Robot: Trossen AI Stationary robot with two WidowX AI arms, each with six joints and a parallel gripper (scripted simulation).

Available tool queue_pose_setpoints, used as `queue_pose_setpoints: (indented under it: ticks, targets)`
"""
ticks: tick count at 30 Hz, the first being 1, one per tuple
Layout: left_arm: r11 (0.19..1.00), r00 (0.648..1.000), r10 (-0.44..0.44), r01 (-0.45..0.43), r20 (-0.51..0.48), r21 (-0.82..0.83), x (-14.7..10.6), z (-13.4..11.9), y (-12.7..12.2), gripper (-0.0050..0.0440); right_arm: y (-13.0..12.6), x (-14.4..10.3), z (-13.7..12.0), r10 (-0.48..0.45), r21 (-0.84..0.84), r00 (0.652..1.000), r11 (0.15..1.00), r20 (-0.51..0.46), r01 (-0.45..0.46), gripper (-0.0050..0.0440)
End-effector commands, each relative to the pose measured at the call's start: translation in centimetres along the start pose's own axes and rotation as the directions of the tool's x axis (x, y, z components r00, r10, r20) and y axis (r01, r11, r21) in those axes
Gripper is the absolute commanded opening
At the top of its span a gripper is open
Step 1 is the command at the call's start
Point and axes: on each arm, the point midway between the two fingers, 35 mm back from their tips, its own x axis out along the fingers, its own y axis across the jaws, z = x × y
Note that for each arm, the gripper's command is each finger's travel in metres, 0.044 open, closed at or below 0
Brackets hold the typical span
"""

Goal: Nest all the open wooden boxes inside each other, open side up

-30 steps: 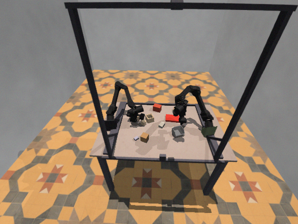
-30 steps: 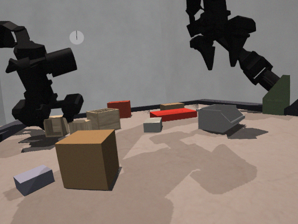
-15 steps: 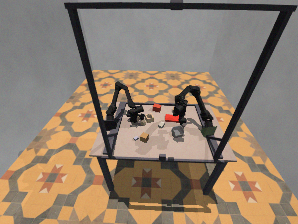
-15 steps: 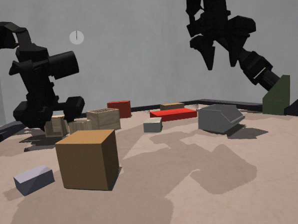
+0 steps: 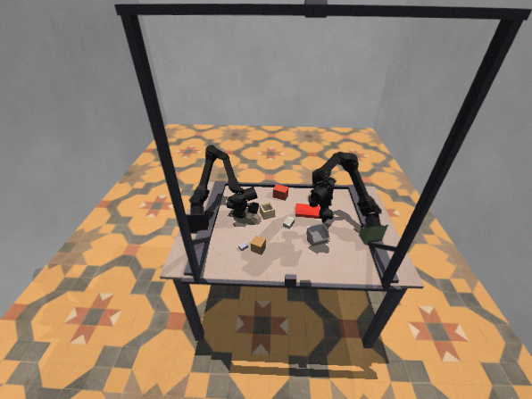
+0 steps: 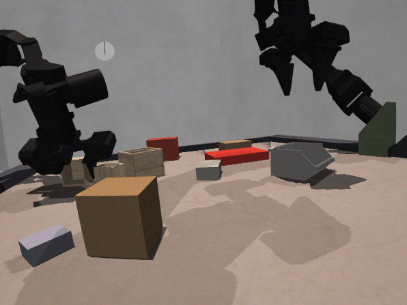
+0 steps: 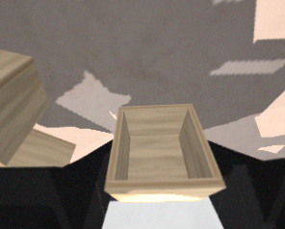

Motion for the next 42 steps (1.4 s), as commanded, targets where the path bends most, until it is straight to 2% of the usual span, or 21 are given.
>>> queue_pose_setpoints:
  ticks: [1, 8, 13, 15, 19, 21, 33, 37, 40, 42]
  targets:
    - [1.000, 1.000, 0.003, -0.003, 0.000, -0.004, 0.0, -0.1, 0.0, 0.0248, 0.0, -0.3, 0.2, 0.005, 0.010, 1.000, 1.000, 0.009, -0.005, 0.0400]
    - [1.000, 1.000, 0.003, -0.003, 0.000, -0.004, 0.0, -0.1, 0.0, 0.0208, 0.0, -0.3, 0.2, 0.005, 0.010, 1.000, 1.000, 0.009, -0.005, 0.0400]
    - [1.000, 1.000, 0.003, -0.003, 0.000, -0.004, 0.0, -0.1, 0.0, 0.0088, 0.0, -0.3, 0.2, 0.005, 0.010, 1.000, 1.000, 0.009, -0.005, 0.0400]
    - [1.000, 1.000, 0.003, -0.003, 0.000, -0.004, 0.0, -0.1, 0.0, 0.0088, 0.0, -0.3, 0.2, 0.005, 0.010, 1.000, 1.000, 0.009, -0.005, 0.0400]
    - [1.000, 0.999, 0.011, -0.009, 0.051, -0.027, -0.2, -0.8, 0.4, 0.0000, 0.0, -0.3, 0.2, 0.005, 0.010, 1.000, 1.000, 0.009, -0.005, 0.0400]
    - [0.997, 0.996, 0.024, -0.018, 0.084, -0.075, -0.3, -1.3, 0.8, -0.0001, 0.0, -0.3, 0.2, 0.005, 0.010, 1.000, 1.000, 0.009, -0.005, 0.0400]
    - [1.000, 0.990, 0.006, -0.003, 0.141, -0.017, -0.6, -1.2, 0.2, -0.0005, 0.0, -0.3, 0.2, 0.005, 0.010, 1.000, 1.000, 0.009, -0.005, 0.0400]
    - [1.000, 0.967, 0.008, -0.002, 0.253, -0.024, -0.5, -1.9, 0.1, -0.0035, 0.0, -0.3, 0.2, 0.005, 0.010, 1.000, 1.000, 0.009, -0.005, 0.0400]
    - [1.000, 0.958, 0.009, -0.003, 0.288, -0.019, -0.5, -2.1, 0.1, -0.0050, 0.0, -0.3, 0.2, 0.005, 0.010, 1.000, 1.000, 0.009, -0.005, 0.0400]
    - [1.000, 0.934, 0.010, -0.003, 0.356, -0.019, -0.4, -2.4, 0.1, -0.0050, 0.0, -0.3, 0.2, 0.005, 0.010, 1.000, 1.000, 0.009, -0.005, 0.0400]
